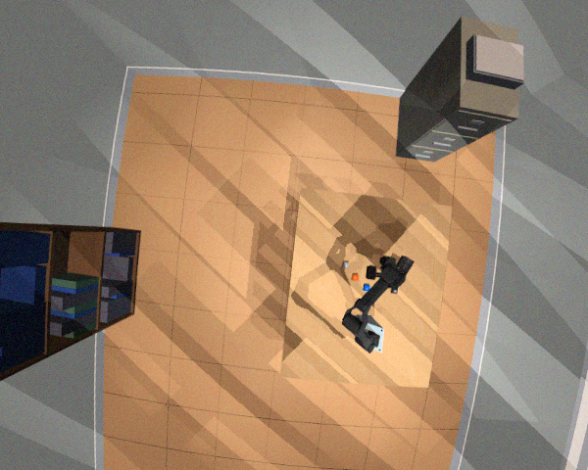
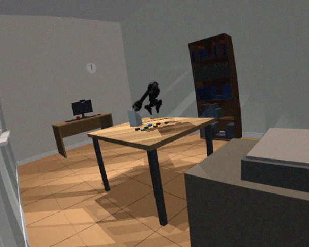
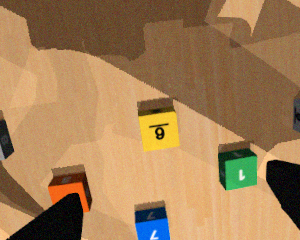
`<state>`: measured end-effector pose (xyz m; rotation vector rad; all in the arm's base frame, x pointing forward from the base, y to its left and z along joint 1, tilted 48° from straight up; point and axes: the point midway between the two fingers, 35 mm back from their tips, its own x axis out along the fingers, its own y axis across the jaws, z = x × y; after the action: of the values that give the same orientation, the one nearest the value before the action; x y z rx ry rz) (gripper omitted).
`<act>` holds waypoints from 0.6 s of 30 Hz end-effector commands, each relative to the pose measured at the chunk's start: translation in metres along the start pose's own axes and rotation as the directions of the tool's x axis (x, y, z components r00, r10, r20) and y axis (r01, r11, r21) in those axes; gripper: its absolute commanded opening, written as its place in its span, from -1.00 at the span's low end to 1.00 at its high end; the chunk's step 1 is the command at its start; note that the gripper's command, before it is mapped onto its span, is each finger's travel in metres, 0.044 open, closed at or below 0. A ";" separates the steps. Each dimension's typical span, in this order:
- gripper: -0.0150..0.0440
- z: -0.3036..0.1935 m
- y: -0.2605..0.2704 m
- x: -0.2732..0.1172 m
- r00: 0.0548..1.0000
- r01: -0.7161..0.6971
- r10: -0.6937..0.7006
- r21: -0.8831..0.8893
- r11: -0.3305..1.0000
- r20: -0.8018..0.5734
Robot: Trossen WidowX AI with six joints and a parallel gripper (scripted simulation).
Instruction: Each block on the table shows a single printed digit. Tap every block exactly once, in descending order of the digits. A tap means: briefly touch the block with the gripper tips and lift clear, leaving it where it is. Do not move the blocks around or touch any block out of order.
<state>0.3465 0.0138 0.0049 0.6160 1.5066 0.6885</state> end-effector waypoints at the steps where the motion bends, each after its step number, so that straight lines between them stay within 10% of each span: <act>1: 0.86 -0.002 -0.003 0.001 1.000 0.001 -0.001 0.000 1.000 -0.004; 11: 0.86 -0.002 -0.006 0.001 1.000 0.002 -0.002 0.000 1.000 -0.004; 18: 0.86 -0.015 -0.118 -0.003 1.000 0.014 -0.014 0.001 1.000 -0.002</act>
<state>0.3467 -0.0333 -0.0409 0.5923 1.4996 0.6853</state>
